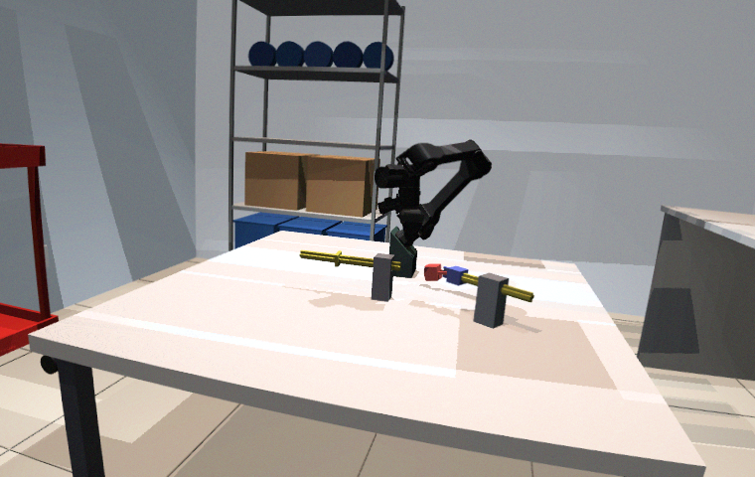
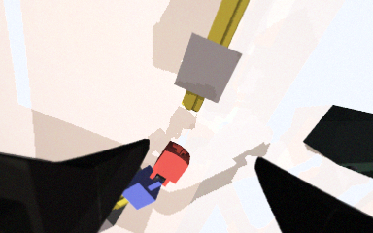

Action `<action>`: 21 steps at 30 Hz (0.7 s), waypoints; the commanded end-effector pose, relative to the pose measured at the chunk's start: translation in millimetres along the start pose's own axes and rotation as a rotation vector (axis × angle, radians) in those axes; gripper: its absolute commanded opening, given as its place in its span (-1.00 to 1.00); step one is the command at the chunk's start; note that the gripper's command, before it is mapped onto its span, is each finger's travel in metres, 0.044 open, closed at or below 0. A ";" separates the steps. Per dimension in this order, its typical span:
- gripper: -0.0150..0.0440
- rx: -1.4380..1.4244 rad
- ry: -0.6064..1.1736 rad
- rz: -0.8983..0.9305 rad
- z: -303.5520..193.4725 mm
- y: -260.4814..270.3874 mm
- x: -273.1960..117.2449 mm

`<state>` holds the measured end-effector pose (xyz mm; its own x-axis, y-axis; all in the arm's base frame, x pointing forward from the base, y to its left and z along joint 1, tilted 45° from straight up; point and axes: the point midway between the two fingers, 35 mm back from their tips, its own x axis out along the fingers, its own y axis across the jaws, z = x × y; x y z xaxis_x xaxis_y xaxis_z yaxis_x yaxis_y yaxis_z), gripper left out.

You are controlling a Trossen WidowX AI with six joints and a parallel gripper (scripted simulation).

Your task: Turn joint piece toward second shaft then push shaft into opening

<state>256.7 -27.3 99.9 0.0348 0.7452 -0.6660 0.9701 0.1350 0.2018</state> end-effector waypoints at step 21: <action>1.00 0.473 0.026 0.009 2.3 -0.3 13.2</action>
<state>256.7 -23.9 94.1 0.0436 0.7592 -0.6494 0.9751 -0.1739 -0.1378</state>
